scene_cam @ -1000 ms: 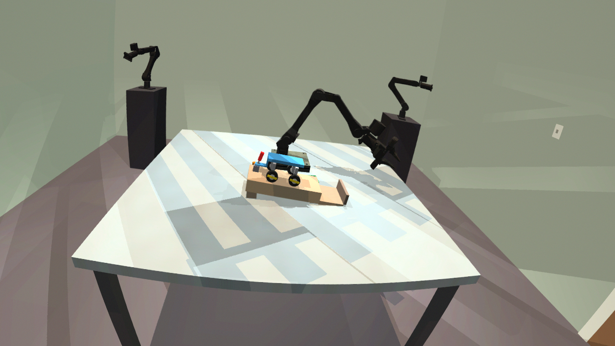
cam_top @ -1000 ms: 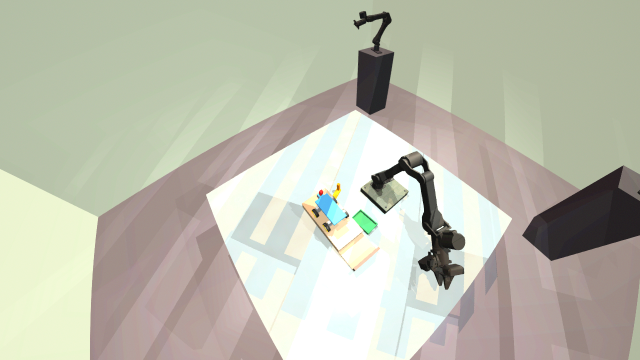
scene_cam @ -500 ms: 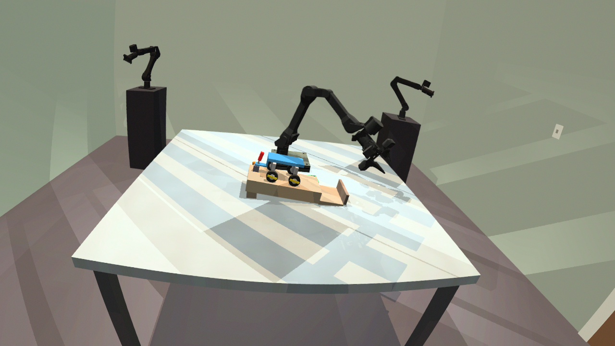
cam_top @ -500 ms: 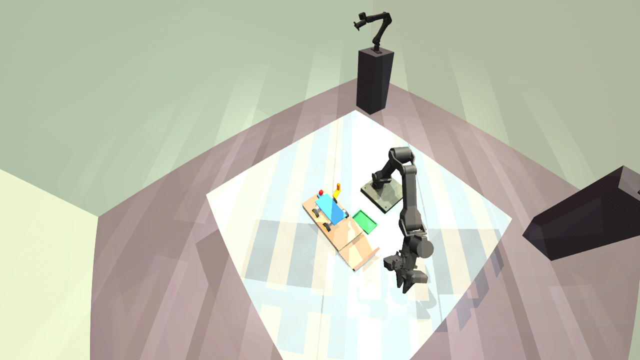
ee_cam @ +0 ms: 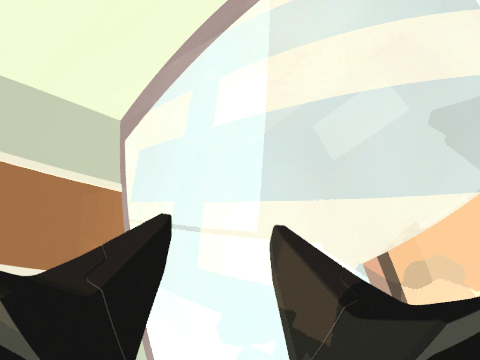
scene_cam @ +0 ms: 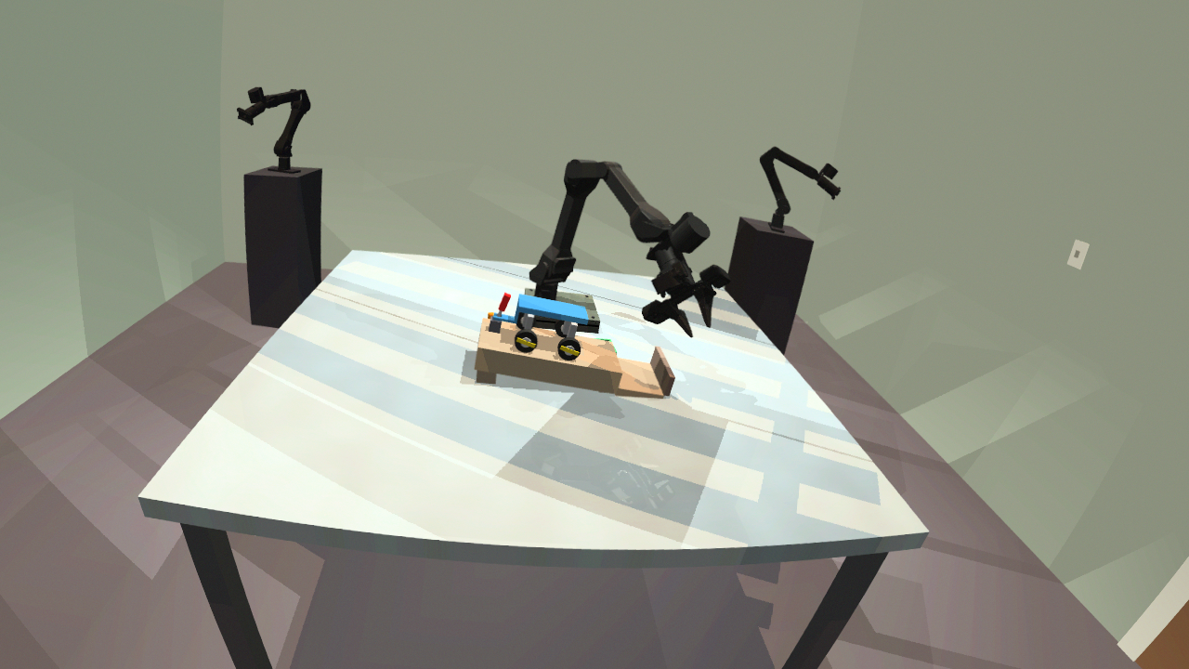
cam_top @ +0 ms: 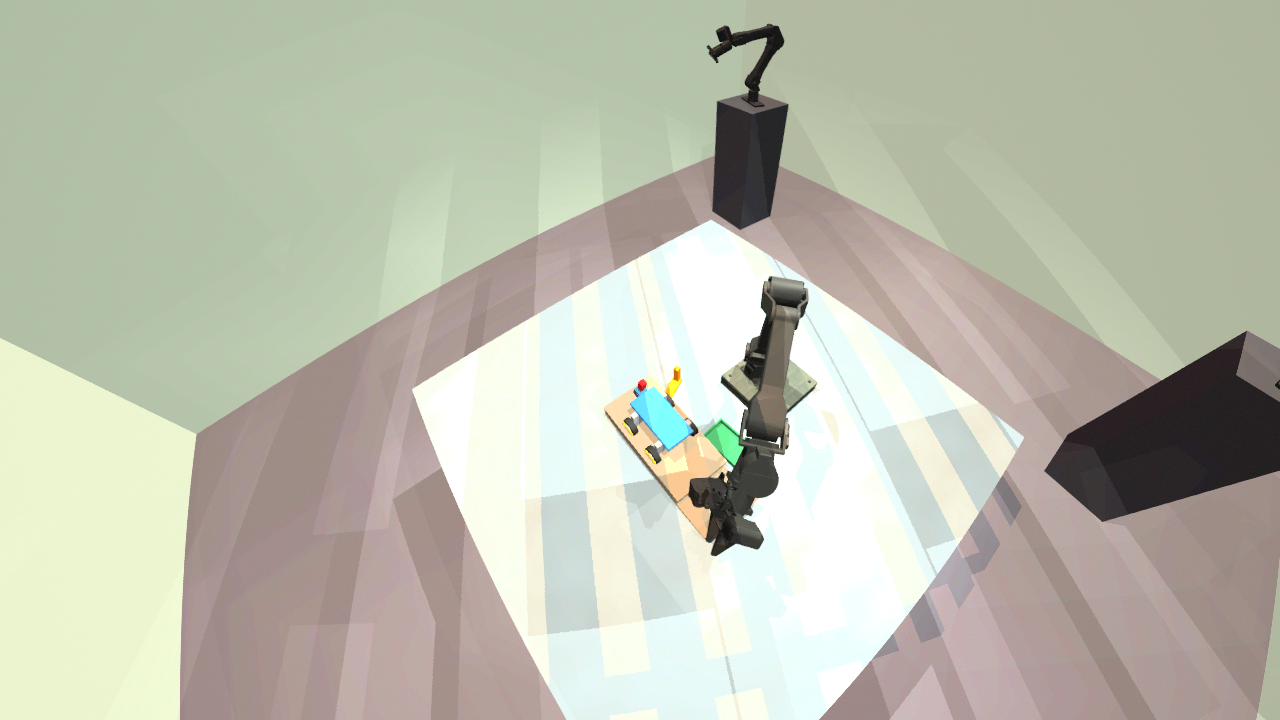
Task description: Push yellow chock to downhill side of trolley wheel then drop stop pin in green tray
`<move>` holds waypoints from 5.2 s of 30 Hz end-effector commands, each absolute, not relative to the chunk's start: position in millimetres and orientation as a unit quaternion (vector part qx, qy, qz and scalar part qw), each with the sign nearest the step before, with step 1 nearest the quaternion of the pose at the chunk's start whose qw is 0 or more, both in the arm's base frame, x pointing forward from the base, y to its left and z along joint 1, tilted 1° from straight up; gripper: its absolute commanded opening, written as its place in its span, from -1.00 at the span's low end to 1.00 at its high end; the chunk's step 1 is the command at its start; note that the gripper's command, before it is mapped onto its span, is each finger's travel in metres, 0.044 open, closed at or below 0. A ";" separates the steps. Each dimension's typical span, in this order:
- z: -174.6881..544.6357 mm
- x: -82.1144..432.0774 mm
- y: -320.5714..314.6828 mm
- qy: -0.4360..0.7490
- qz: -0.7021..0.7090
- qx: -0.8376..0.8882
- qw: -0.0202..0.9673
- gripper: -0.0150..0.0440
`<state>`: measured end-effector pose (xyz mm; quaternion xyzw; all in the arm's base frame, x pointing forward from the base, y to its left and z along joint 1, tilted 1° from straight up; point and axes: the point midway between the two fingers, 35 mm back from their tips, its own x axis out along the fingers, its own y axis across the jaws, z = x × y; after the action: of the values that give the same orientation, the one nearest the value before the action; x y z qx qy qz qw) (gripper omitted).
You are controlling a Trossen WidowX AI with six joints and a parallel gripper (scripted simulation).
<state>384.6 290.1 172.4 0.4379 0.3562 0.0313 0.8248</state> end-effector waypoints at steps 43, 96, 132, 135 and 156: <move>147.9 300.7 -119.9 0.457 -0.340 0.324 0.755 0.15; 54.7 188.5 -122.1 0.603 -0.361 0.369 0.609 0.15; 24.5 188.5 -121.5 0.603 -0.361 0.369 0.609 0.15; 26.8 190.0 -123.7 0.600 -0.364 0.367 0.611 -0.03; 65.2 184.8 -121.8 0.603 -0.361 0.369 0.609 -0.49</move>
<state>183.5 -121.4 54.5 0.3684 0.6048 -0.3648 0.6045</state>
